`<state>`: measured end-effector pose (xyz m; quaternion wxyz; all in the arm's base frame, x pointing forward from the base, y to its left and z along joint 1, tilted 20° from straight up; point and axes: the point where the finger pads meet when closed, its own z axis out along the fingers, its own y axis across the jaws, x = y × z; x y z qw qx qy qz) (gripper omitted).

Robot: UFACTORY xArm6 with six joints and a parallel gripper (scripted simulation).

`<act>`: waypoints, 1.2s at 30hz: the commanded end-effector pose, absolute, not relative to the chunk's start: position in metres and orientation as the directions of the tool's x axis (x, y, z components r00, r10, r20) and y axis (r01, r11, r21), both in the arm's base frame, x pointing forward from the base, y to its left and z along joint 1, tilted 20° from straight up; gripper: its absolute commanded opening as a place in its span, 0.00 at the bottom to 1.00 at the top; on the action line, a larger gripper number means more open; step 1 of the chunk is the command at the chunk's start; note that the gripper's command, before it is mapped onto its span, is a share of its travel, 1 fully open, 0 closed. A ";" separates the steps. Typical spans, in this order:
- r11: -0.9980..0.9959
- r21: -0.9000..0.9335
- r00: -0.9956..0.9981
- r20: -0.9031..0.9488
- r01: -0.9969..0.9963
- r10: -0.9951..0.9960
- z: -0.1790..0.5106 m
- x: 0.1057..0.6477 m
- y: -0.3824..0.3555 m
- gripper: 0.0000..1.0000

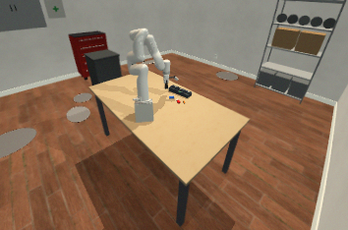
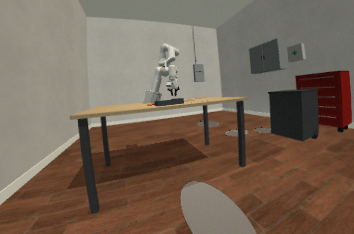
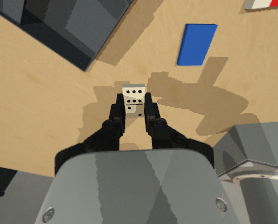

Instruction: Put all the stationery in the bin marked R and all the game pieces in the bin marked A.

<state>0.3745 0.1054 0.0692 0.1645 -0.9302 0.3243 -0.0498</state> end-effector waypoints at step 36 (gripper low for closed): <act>-0.127 -0.252 0.189 -0.238 -0.959 -0.953 0.067 0.488 0.011 0.00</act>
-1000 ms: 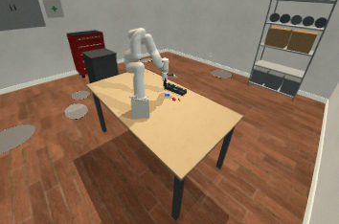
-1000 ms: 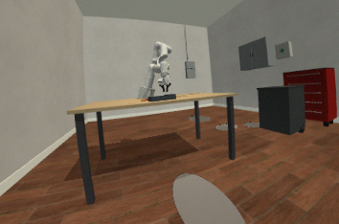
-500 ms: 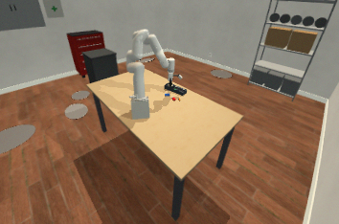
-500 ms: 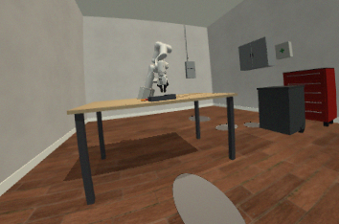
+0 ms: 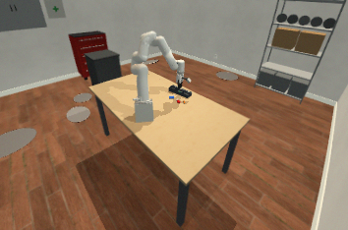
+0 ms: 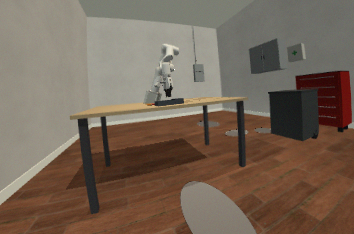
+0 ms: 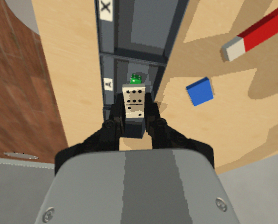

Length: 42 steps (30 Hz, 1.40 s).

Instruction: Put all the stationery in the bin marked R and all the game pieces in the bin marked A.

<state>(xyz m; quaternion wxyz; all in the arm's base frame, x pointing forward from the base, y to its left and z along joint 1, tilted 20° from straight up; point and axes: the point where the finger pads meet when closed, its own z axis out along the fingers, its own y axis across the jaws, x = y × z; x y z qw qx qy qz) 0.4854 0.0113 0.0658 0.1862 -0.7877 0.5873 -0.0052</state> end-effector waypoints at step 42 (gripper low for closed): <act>-0.087 -0.235 0.146 -0.247 -0.968 -0.958 0.034 0.493 0.022 0.00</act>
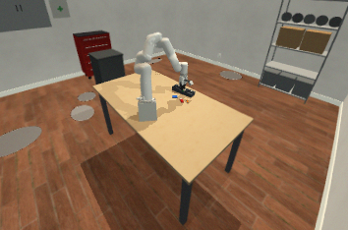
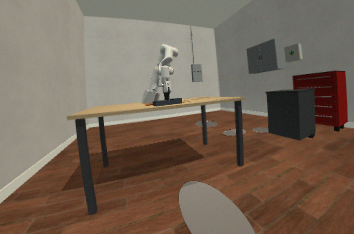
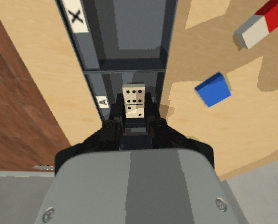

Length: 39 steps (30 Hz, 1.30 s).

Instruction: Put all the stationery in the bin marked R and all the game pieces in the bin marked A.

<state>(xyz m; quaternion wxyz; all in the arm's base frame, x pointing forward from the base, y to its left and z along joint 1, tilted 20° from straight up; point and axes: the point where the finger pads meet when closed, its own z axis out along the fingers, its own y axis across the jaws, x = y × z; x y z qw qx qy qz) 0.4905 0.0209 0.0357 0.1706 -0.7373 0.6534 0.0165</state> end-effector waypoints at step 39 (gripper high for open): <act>-0.087 -0.235 0.146 -0.247 -0.968 -0.958 0.043 0.491 0.019 0.31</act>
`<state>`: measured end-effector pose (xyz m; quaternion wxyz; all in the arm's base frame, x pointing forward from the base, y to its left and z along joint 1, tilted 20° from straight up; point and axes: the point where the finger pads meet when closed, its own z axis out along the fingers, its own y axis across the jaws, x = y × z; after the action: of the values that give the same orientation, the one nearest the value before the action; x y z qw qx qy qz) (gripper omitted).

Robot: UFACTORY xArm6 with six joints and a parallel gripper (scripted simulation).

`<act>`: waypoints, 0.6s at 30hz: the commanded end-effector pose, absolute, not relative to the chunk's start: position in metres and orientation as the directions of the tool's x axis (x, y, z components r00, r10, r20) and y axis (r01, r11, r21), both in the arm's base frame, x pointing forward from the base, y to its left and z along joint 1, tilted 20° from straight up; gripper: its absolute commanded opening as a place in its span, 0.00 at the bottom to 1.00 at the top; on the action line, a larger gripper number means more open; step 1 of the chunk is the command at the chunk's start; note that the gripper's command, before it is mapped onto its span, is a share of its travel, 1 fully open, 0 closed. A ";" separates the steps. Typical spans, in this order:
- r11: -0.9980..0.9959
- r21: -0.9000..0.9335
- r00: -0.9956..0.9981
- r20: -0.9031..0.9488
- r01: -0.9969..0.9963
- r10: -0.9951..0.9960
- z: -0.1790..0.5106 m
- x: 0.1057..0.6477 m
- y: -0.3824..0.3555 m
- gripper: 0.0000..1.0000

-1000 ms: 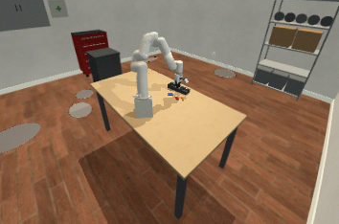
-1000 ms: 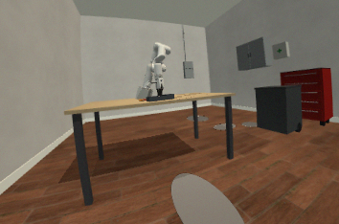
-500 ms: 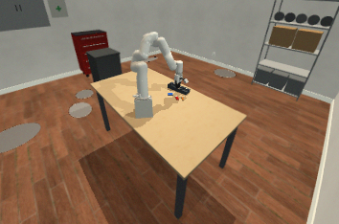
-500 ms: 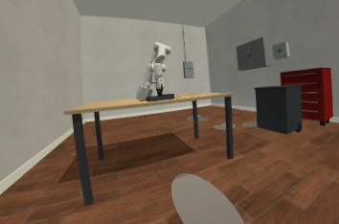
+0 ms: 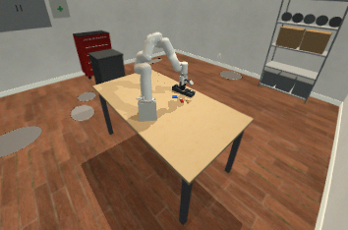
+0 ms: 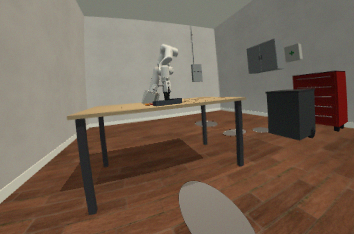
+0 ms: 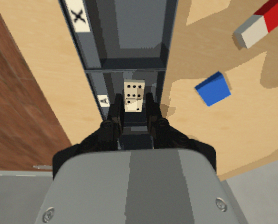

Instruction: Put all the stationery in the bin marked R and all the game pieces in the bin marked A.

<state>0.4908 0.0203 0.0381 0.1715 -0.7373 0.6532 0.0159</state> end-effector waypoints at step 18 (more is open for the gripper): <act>-0.087 -0.235 0.146 -0.247 -0.968 -0.958 0.067 0.486 0.012 0.31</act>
<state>0.4862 0.0147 0.0574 0.1712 -0.7373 0.6533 0.0164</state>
